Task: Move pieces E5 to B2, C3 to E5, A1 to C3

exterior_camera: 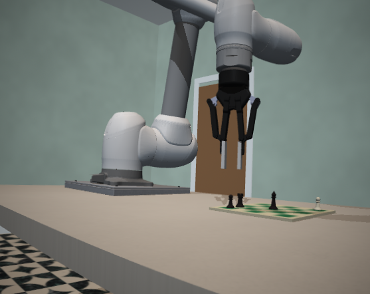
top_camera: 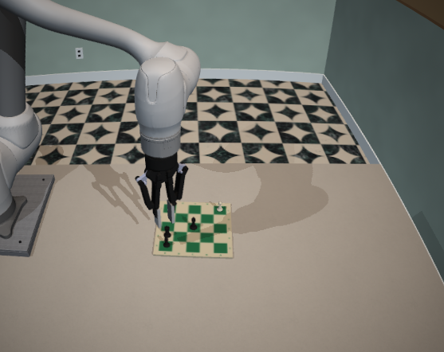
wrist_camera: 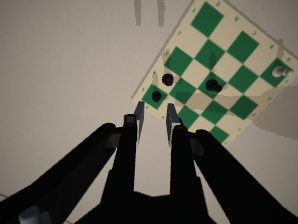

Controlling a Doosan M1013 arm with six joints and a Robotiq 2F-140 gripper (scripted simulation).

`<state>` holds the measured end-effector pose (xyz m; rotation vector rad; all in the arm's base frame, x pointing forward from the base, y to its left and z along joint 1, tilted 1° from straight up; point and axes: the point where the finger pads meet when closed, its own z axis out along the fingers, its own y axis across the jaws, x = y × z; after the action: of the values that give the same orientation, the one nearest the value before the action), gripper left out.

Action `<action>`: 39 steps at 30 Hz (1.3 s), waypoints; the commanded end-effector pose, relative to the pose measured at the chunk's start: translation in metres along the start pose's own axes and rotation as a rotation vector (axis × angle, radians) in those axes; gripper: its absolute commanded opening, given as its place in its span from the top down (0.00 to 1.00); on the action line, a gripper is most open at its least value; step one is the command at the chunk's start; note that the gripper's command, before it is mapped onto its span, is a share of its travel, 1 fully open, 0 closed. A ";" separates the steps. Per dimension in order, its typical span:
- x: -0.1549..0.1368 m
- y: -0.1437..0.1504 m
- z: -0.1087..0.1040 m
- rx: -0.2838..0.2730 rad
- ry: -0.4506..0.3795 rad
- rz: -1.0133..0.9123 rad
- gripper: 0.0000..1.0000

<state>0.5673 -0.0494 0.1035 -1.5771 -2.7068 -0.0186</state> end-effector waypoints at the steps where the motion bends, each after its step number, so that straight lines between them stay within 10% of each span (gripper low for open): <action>1: 0.000 0.000 0.000 0.000 0.000 0.000 0.80; 39: 0.000 0.000 0.017 0.000 0.000 0.000 0.80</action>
<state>0.5675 -0.0492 0.0874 -1.5774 -2.7067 -0.0186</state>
